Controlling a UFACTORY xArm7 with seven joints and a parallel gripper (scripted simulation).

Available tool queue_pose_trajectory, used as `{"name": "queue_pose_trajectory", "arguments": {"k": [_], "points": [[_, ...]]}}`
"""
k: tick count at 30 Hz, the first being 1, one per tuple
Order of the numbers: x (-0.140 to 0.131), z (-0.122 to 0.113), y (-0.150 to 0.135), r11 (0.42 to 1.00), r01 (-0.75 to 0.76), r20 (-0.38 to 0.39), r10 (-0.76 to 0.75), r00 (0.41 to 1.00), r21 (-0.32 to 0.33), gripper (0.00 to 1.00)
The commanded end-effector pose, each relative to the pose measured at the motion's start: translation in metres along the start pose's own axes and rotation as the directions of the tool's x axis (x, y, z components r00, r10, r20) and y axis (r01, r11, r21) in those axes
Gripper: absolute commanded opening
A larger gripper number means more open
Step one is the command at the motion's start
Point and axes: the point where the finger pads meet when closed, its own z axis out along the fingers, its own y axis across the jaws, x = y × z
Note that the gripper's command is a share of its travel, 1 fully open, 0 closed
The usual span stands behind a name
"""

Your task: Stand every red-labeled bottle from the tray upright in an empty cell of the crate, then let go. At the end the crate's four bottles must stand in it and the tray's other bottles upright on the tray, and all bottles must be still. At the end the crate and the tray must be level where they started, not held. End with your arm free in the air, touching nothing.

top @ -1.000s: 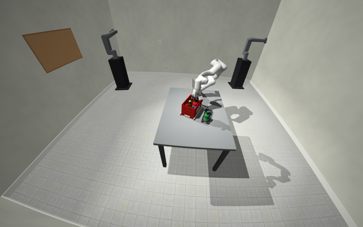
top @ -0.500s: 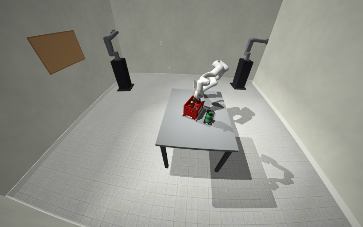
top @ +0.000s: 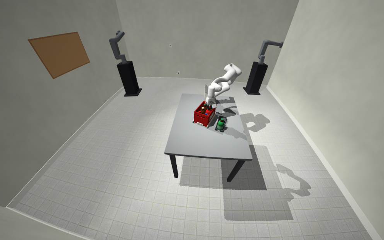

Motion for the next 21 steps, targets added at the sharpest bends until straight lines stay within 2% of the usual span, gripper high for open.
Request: {"name": "queue_pose_trajectory", "arguments": {"k": [1,21], "points": [[0.000,0.002,0.002,1.000,-0.001,-0.002,0.001,1.000,-0.005,0.00],[0.000,0.017,0.002,1.000,-0.001,-0.002,0.001,1.000,-0.005,0.00]]}}
